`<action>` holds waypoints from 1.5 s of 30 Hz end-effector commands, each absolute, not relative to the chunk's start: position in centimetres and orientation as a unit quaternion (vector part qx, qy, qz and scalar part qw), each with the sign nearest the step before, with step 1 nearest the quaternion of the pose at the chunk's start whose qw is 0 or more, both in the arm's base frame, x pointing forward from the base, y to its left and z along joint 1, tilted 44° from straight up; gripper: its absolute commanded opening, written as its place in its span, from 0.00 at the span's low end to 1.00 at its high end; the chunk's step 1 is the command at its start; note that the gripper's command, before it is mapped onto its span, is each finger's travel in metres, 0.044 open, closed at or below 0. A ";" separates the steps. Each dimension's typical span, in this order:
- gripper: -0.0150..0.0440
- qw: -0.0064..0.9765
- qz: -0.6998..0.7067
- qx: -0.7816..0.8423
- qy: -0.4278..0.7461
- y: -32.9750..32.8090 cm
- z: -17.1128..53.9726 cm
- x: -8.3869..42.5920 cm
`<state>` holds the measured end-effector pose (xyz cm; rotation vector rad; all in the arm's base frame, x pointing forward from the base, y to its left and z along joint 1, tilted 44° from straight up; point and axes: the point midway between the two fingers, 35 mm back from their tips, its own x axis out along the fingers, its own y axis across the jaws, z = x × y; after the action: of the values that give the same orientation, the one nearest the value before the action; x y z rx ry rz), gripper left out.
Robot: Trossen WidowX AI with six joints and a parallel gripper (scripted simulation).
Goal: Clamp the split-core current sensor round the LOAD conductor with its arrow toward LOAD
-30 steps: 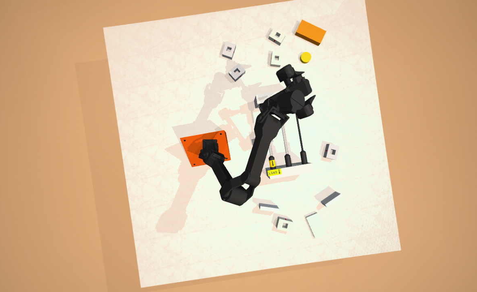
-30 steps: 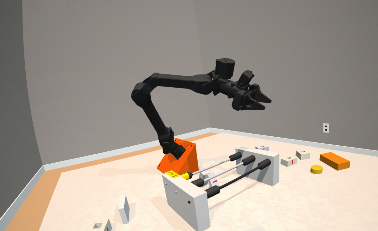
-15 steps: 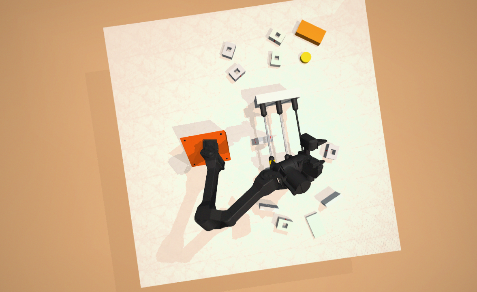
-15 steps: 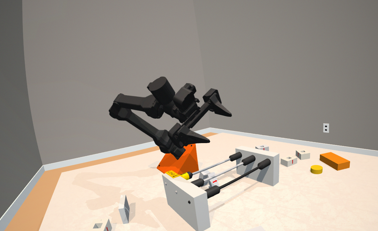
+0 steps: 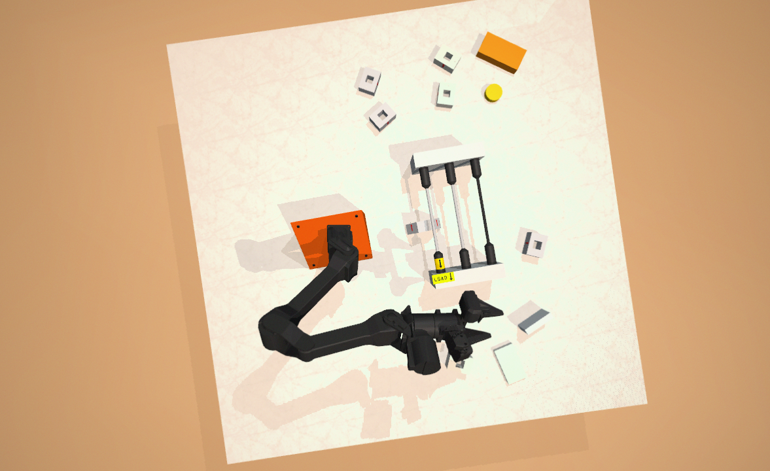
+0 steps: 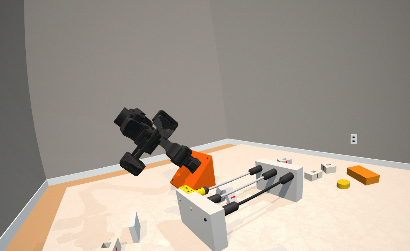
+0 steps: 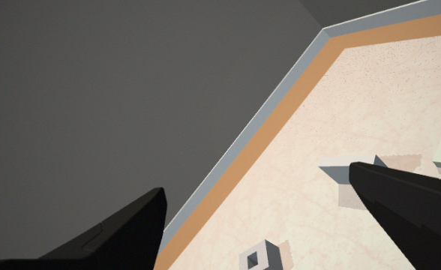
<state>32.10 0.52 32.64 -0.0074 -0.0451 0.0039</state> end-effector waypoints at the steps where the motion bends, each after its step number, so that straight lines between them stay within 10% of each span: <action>1: 1.00 1.000 0.000 0.000 -0.025 0.0 32.3 31.6; 16: 1.00 0.888 -0.222 0.012 0.402 4.0 17.1 26.5; 45: 1.00 0.846 -0.320 -0.196 0.379 4.0 20.1 22.6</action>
<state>22.60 3.76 19.17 -0.3574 0.8317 -0.6603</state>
